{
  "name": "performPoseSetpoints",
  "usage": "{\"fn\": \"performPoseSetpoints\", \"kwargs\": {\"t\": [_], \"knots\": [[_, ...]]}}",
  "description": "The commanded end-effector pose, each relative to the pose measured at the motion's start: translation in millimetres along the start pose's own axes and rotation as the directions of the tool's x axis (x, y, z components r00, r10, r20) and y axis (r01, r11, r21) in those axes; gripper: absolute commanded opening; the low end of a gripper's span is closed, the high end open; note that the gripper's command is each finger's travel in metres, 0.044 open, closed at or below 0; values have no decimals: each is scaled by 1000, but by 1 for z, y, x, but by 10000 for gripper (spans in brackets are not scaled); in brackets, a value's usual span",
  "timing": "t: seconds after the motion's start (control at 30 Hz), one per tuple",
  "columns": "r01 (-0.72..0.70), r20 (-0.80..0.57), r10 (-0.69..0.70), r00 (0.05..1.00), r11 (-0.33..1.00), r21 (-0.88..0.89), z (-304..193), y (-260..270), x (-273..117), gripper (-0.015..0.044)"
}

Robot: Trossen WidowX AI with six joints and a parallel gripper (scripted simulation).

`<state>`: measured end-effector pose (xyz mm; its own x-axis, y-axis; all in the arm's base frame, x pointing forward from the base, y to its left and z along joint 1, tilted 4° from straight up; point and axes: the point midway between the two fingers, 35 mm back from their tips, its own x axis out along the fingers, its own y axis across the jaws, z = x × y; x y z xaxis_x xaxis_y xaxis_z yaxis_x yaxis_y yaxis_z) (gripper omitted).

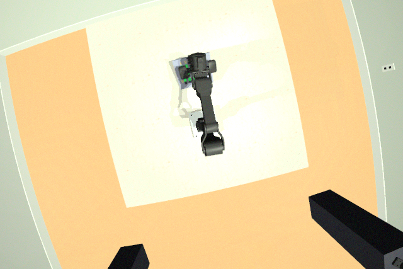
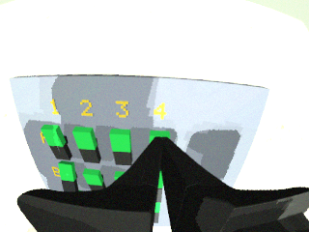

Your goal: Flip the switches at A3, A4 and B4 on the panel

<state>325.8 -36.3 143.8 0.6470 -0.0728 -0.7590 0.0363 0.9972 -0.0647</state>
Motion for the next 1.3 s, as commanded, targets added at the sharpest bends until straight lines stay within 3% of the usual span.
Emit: {"fn": "performPoseSetpoints", "kwargs": {"t": [0.0,1.1,1.27], "knots": [[-3,-5,3,1000,1000,-4,-2,1,2,0],[-3,-5,3,1000,1000,-4,-1,1,6,0],[-3,13,3,1000,1000,-3,-1,0,-41,0]]}}
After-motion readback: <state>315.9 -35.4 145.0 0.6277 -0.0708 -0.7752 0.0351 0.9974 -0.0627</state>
